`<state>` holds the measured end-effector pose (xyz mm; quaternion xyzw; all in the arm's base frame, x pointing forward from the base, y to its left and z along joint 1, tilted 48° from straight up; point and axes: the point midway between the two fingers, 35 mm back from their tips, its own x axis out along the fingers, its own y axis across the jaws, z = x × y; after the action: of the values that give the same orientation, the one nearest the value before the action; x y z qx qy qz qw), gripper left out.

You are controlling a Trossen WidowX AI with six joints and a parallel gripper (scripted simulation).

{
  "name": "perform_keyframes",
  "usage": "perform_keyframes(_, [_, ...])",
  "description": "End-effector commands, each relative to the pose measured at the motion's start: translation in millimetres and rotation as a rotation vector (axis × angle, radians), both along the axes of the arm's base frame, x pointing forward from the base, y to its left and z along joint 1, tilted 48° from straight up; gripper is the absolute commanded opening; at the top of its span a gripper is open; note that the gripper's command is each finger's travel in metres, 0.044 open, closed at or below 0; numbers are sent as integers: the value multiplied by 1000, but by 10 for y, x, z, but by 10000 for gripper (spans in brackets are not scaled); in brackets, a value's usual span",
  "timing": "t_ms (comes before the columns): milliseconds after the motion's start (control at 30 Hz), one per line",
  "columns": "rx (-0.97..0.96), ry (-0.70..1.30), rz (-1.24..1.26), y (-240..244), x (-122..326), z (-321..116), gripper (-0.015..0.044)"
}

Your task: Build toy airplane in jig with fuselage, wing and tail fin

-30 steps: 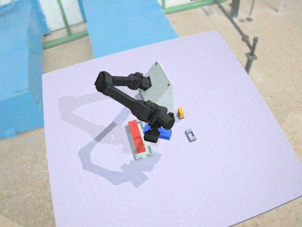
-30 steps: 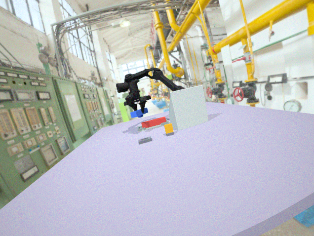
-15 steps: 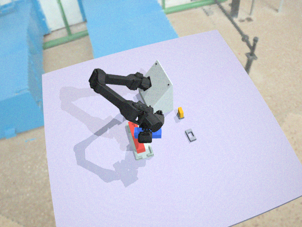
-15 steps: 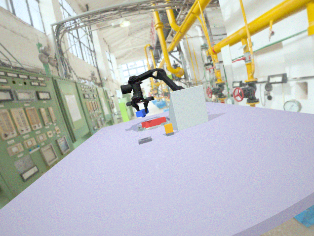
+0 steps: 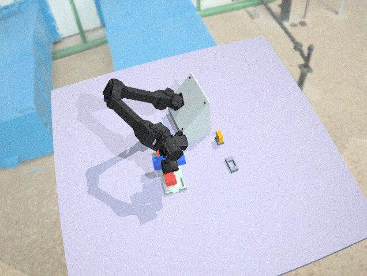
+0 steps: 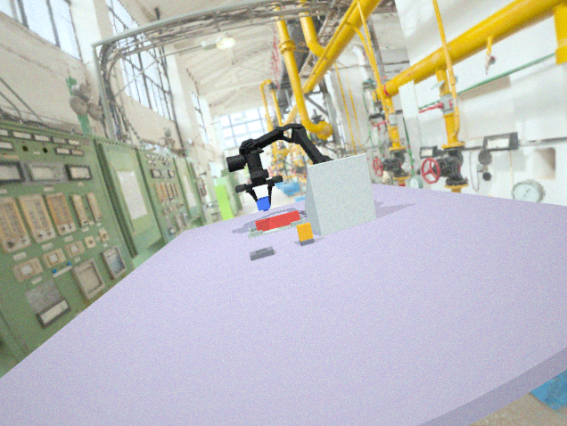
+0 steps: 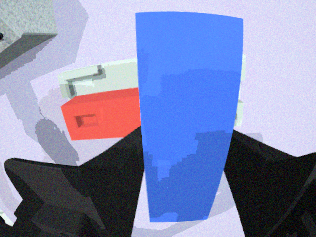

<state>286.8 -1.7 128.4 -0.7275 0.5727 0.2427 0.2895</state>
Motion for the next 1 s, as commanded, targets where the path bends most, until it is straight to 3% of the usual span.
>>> perform_keyframes(0, [-27, 48, 46, -124, -65, 53, 0])
perform_keyframes(67, [-31, 56, 53, -140, -73, 61, 0])
perform_keyframes(333, [-31, 56, 53, -142, -73, 61, 195])
perform_keyframes(967, [-31, 56, 53, -149, -70, 68, 195])
